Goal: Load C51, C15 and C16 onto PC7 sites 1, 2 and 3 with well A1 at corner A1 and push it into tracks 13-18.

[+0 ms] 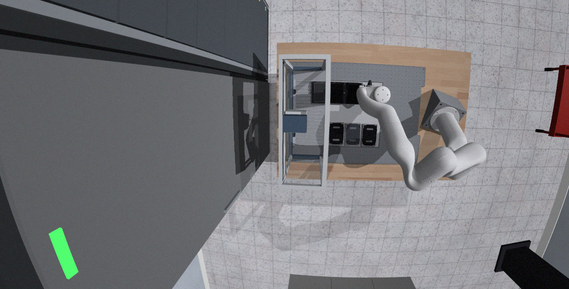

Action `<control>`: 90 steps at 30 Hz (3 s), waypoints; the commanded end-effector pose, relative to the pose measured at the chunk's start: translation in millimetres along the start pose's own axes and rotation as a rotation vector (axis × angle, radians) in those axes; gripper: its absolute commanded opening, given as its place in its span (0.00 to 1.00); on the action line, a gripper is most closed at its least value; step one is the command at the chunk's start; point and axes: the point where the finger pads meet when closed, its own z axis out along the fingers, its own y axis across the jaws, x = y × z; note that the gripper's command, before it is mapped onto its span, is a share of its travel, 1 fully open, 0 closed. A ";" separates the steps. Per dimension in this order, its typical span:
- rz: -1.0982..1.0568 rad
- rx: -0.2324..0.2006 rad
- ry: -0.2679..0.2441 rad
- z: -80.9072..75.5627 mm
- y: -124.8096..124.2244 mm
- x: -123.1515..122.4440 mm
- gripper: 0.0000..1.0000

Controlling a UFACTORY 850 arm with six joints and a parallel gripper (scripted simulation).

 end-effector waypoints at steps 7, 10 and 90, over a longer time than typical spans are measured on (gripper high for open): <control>0.000 -0.001 0.001 -0.7 0.3 11.7 0.82; 0.000 -0.001 0.001 -0.7 0.3 14.7 0.82; 0.000 -0.001 0.001 -0.9 0.3 84.8 0.82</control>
